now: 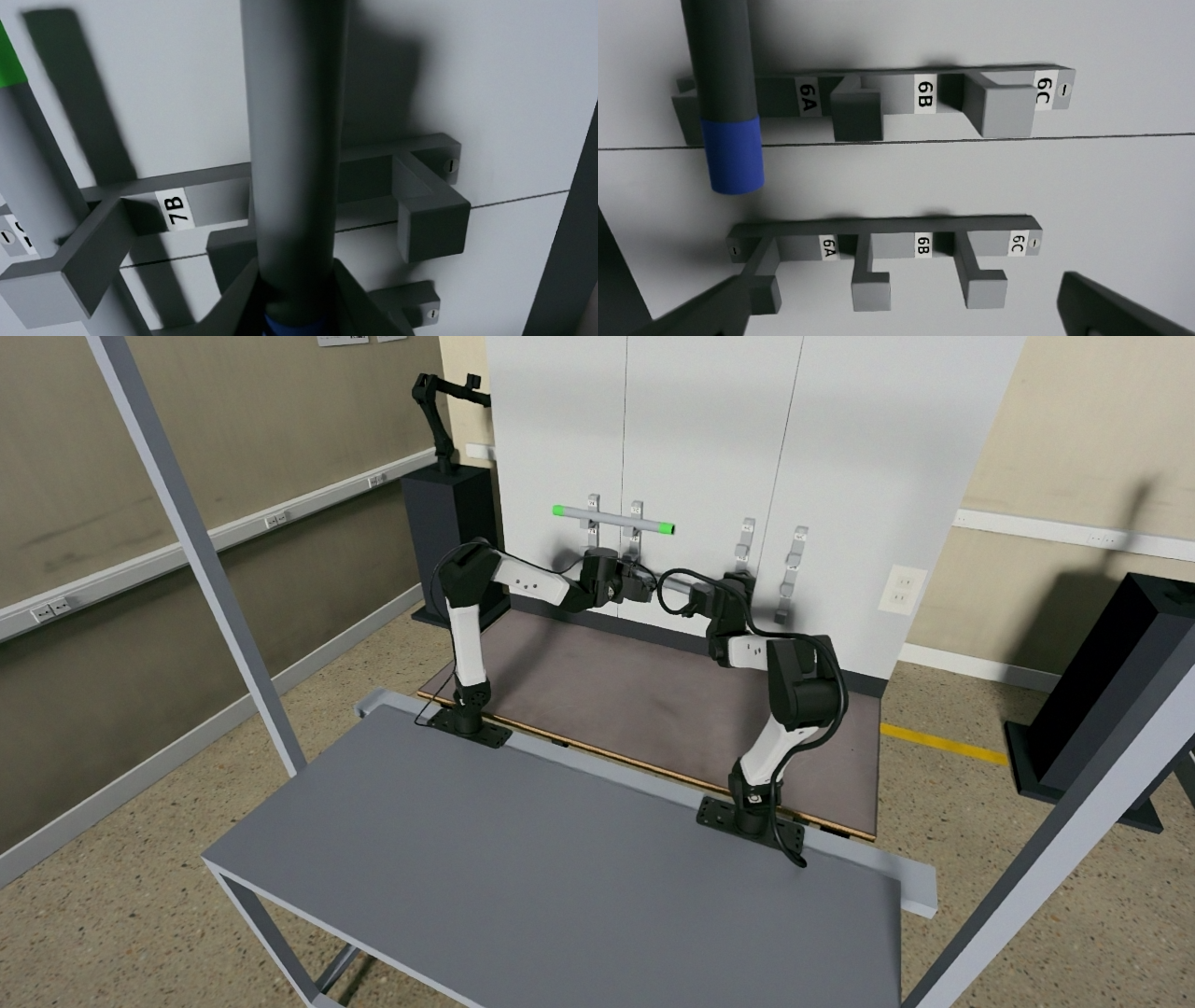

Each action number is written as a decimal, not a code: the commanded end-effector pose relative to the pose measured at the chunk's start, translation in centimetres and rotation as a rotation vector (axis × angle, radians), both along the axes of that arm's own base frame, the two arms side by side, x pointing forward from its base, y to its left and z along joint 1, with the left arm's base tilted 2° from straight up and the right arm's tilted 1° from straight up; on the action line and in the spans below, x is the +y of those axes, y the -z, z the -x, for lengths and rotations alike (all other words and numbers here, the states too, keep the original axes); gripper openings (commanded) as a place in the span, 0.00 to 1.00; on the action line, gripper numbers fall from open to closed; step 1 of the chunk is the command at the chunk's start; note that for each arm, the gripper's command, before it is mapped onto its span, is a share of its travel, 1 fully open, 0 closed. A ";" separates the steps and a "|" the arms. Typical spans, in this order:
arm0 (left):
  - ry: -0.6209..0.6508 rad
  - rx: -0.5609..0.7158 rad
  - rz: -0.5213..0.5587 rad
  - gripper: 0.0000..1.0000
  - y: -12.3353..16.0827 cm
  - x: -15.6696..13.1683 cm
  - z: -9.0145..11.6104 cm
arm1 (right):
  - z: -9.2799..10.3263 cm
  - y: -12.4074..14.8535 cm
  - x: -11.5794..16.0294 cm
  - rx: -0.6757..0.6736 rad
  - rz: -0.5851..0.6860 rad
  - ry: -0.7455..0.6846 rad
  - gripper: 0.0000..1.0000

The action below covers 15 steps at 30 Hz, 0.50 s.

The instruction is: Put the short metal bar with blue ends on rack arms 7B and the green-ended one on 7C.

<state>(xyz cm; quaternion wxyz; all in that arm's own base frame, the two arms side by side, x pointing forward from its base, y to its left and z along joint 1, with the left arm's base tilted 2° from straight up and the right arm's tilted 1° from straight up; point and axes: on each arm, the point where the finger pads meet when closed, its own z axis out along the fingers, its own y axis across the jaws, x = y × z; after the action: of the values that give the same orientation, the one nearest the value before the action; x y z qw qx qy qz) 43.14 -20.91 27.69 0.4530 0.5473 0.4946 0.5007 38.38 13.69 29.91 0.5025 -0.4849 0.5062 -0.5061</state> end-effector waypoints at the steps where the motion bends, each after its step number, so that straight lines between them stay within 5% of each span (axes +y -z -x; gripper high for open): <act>1: -0.001 -0.115 0.118 0.00 -4.5 -0.1 -0.3 | 0.2 0.3 -0.5 0.009 0.009 -0.011 1.00; 15: -0.001 -0.115 0.118 0.00 -4.9 0.0 -0.3 | -0.1 0.3 -1.6 0.009 0.009 -0.011 1.00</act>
<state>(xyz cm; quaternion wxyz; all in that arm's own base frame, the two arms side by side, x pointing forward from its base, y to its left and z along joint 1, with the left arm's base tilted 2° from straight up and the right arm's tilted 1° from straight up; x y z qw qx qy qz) 43.14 -20.91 27.69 0.4530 0.5473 0.4946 0.5007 38.70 12.29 30.07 0.5038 -0.4817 0.5061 -0.5079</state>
